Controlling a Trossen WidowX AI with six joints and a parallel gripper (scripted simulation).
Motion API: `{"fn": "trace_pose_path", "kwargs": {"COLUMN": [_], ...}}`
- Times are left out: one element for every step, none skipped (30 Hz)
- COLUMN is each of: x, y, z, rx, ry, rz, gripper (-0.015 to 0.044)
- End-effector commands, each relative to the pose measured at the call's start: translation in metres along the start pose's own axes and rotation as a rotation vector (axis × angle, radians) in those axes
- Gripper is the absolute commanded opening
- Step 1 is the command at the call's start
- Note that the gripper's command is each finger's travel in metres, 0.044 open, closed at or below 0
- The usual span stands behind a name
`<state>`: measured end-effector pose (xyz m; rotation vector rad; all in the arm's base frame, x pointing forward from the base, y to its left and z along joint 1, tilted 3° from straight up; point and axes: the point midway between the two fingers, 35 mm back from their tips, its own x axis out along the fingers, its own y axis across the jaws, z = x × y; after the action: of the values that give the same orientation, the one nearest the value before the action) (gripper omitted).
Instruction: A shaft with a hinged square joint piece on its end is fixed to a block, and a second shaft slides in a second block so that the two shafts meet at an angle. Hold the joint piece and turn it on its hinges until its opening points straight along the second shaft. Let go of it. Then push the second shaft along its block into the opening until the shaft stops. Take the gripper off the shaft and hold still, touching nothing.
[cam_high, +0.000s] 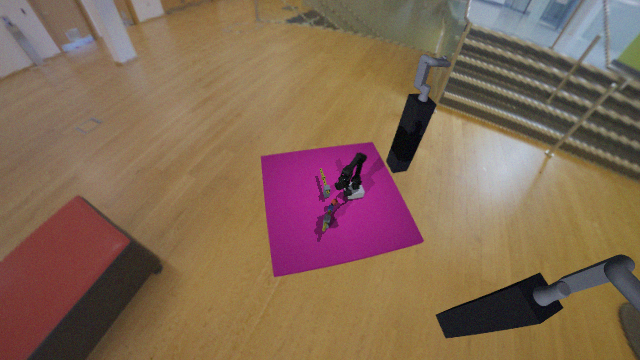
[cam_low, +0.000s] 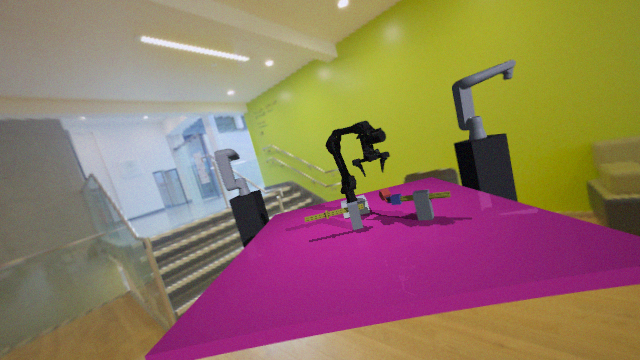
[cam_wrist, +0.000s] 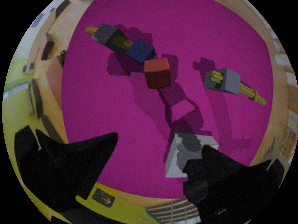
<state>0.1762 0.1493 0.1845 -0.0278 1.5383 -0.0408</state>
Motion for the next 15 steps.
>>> {"fn": "trace_pose_path", "kwargs": {"x": [0.004,0.006,0.007,0.009,0.011,0.013,0.014,0.016,0.018,0.019,0.02,0.02,0.02,0.02,0.02], "y": [-0.002,-0.002,-0.002,-0.001,-0.001,-0.001,-0.001,-0.001,-0.001,-0.001,-0.001,-0.001,-0.001,-0.001,-0.001], "z": [-0.002,-0.001,0.0,0.0,0.001,0.001,0.002,0.003,0.003,0.004,0.004,0.004,0.004,0.004,0.004], "rx": [-0.047,-0.069,-0.092,-0.114,-0.136,-0.158,-0.18,-0.202,-0.224,-0.241,-0.251,-0.254,-0.254,-0.254,-0.254], "ry": [0.044,0.061,0.078,0.095,0.112,0.13,0.147,0.165,0.183,0.197,0.205,0.208,0.208,0.208,0.208], "rz": [-0.01,-0.014,-0.017,-0.02,-0.022,-0.024,-0.025,-0.025,-0.025,-0.025,-0.024,-0.024,-0.024,-0.024,-0.024], "gripper": [0.044,0.044,0.044,0.044,0.044,0.044,0.044,0.044,0.044,0.044,0.044,0.044,0.044,0.044,0.044]}}
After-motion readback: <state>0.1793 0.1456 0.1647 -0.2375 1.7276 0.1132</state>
